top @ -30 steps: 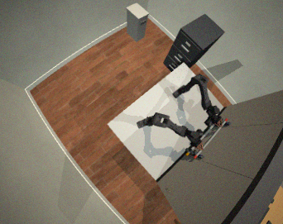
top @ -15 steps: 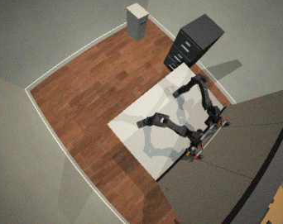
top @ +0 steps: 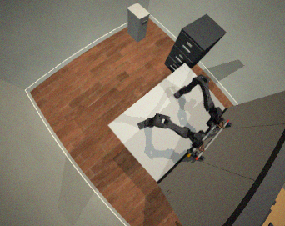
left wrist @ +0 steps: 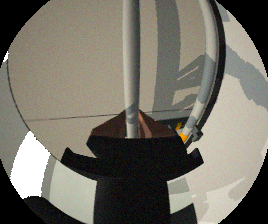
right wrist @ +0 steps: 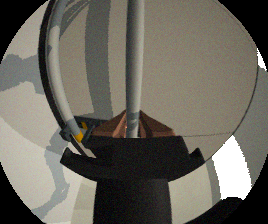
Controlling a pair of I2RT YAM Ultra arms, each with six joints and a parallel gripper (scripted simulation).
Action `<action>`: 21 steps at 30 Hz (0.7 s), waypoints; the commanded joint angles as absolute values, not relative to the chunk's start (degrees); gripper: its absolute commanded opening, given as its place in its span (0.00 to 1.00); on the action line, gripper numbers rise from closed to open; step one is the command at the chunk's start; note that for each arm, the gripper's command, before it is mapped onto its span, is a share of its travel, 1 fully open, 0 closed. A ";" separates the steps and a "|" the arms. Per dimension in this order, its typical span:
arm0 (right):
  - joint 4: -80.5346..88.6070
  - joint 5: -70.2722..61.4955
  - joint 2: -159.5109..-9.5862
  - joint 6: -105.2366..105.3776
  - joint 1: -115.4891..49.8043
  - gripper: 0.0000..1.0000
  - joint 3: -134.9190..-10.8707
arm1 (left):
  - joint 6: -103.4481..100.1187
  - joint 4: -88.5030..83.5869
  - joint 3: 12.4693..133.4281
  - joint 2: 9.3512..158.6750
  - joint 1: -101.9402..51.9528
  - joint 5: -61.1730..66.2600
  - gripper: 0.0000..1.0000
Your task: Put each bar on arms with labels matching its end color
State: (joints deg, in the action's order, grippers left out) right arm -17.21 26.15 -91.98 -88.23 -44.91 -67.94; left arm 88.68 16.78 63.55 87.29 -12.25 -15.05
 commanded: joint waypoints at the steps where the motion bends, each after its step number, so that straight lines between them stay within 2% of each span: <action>1: -18.21 26.72 -89.30 -89.95 -45.24 0.00 -71.16 | 89.97 17.87 66.76 84.60 -12.17 -15.53 0.00; 21: -15.40 26.73 -88.94 -89.98 -45.24 0.00 -73.68 | 89.94 15.18 69.32 84.39 -12.17 -15.45 0.00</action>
